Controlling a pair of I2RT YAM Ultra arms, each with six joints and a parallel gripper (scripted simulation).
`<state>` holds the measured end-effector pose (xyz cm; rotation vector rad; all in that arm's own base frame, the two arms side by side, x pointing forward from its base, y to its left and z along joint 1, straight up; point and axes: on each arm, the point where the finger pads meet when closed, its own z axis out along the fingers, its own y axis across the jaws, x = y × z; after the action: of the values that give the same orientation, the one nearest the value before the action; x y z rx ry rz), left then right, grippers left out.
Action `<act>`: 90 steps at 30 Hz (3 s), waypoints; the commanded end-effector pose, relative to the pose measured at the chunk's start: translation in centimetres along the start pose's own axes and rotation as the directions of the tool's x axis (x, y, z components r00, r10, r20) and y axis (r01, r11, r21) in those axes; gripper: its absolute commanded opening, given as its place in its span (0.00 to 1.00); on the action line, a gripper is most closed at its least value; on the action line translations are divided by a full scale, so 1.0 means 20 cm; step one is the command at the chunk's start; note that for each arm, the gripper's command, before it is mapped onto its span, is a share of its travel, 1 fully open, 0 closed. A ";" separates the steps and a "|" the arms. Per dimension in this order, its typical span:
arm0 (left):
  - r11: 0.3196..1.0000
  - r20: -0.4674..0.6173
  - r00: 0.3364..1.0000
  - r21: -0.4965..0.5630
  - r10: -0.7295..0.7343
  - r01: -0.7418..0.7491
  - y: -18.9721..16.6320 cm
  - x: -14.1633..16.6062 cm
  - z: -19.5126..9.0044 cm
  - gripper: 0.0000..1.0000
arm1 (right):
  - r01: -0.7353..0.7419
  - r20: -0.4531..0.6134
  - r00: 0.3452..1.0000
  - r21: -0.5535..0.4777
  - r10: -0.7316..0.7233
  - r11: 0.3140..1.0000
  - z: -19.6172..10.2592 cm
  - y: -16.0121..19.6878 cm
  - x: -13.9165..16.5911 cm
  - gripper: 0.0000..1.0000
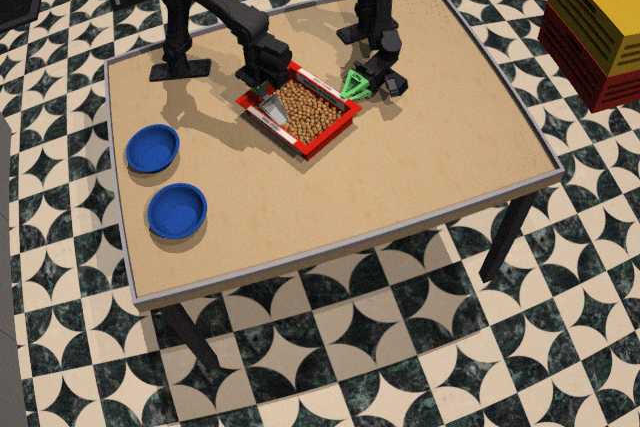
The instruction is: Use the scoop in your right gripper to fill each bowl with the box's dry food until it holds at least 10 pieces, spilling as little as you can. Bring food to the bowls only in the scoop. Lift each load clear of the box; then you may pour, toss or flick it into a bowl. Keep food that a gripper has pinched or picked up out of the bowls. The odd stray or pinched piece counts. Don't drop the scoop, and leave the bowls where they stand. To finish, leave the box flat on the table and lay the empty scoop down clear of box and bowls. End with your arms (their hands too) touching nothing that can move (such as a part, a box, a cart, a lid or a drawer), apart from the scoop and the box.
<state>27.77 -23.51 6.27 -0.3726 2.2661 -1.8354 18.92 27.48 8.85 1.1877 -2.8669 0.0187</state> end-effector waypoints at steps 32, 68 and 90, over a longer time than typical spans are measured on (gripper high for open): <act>0.999 -0.008 0.999 0.029 0.042 -0.042 -0.16 -0.01 0.05 0.26 | 0.020 0.071 0.997 -0.004 -0.019 1.000 -0.09 0.00 -0.04 0.00; 0.995 -0.008 0.997 0.066 0.082 -0.081 -0.28 -0.01 0.08 0.26 | 0.015 0.072 0.997 -0.070 -0.010 0.997 -0.13 -0.05 -0.05 0.00; 0.995 -0.004 0.997 0.064 0.076 -0.076 -0.34 0.00 0.10 0.26 | 0.020 0.025 1.000 -0.152 -0.017 0.988 -0.07 -0.07 0.02 0.00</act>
<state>28.21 -25.61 9.48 -0.3744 2.2721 -1.8336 20.06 26.65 9.22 1.1766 -2.8186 -0.1469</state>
